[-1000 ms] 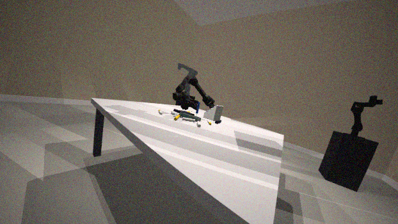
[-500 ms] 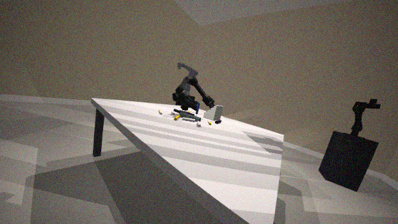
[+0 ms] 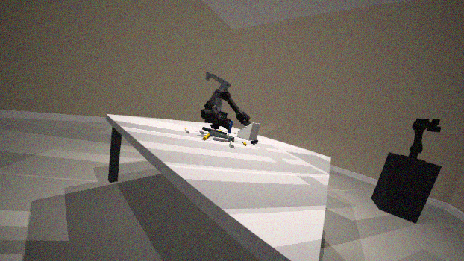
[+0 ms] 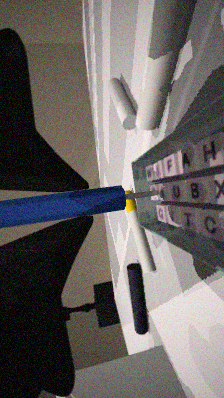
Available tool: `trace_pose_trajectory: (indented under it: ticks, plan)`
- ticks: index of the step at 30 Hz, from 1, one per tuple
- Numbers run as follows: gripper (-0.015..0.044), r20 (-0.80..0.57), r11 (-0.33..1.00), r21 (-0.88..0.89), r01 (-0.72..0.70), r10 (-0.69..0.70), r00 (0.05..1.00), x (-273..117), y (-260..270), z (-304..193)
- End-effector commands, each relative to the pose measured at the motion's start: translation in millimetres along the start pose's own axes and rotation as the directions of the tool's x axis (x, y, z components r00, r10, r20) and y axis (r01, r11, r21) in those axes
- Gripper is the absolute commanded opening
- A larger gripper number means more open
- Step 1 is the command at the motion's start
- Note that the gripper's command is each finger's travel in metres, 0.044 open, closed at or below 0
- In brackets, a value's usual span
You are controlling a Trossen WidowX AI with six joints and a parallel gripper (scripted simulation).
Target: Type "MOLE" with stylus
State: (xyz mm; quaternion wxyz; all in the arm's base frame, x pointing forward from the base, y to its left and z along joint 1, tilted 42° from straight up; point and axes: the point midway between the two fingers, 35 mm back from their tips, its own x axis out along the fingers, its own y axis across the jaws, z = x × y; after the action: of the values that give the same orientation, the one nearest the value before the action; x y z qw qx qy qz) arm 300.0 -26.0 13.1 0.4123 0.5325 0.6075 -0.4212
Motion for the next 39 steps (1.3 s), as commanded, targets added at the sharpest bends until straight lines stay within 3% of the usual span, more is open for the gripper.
trace_pose_trajectory:
  ticks: [1, 24, 39]
  plan:
    - [0.0081, 0.003, 1.000, -0.005, 0.002, -0.002, 1.000, 1.4, -0.3, 2.3]
    - [0.0081, 0.003, 1.000, -0.005, 0.002, -0.002, 1.000, 3.3, -0.3, 5.6]
    - [0.0081, 0.002, 1.000, -0.006, 0.001, -0.001, 1.000, -14.9, -0.2, -26.4]
